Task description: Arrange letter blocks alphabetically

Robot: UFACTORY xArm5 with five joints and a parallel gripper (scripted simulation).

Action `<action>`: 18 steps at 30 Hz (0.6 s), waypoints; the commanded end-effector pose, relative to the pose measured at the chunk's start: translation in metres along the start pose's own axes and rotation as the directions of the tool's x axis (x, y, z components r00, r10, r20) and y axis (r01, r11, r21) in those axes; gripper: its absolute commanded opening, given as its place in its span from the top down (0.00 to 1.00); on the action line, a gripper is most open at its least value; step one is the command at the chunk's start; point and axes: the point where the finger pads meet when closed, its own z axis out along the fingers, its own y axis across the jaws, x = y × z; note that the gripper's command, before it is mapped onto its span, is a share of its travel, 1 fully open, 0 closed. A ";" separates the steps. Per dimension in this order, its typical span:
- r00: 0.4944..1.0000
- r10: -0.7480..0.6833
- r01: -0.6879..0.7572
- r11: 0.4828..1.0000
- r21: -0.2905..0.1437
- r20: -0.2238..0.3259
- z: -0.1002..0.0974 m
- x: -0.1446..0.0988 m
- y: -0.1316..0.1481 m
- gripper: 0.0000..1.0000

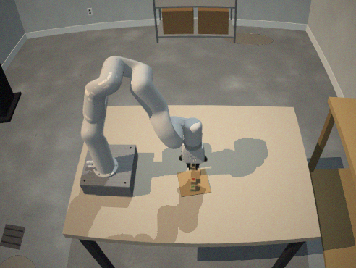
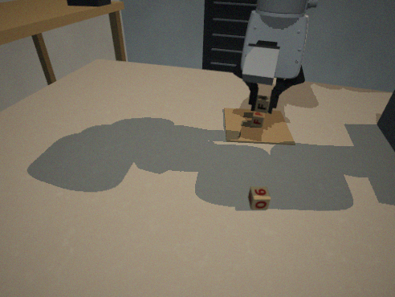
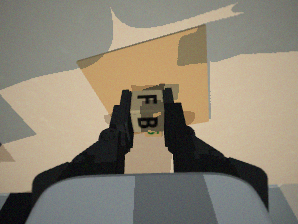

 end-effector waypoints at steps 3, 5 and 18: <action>1.000 0.000 0.000 1.000 -0.004 0.000 0.020 0.000 0.003 0.79; 1.000 0.000 0.000 1.000 -0.004 0.000 0.029 0.000 0.003 0.79; 1.000 0.000 0.000 1.000 -0.004 0.000 0.052 -0.001 0.004 0.79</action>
